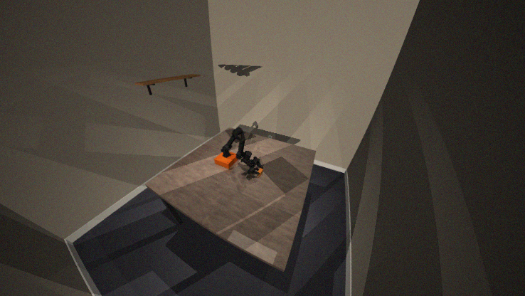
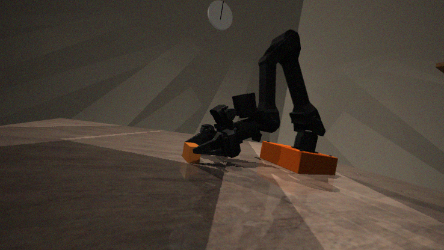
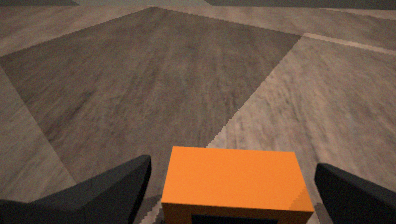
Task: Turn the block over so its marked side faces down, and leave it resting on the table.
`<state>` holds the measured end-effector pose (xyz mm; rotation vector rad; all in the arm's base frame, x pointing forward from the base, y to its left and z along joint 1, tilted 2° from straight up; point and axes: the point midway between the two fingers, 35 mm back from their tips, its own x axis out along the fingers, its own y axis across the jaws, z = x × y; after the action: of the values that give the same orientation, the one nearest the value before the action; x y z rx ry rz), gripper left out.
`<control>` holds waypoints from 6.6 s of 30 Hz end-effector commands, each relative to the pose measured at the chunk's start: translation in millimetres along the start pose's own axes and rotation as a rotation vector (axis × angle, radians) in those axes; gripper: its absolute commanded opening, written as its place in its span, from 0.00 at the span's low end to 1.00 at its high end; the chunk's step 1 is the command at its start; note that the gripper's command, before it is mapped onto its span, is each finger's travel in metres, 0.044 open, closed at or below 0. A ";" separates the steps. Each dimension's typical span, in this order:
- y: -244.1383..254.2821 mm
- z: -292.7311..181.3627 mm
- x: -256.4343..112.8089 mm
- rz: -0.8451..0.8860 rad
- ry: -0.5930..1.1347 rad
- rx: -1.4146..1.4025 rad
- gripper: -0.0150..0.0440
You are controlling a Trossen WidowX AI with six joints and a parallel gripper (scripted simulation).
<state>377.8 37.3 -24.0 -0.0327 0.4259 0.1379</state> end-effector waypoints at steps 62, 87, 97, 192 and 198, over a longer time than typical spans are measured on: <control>-0.1 59.8 -46.0 0.005 0.600 0.005 1.00; -0.8 100.0 -18.5 0.006 1.150 0.004 1.00; -0.6 68.0 -4.3 0.006 1.150 0.004 1.00; -0.8 39.8 10.6 0.005 0.760 0.006 0.25; -0.6 38.8 7.3 0.005 0.675 0.006 0.25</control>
<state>401.3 39.5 5.5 -0.0766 1.1447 0.1235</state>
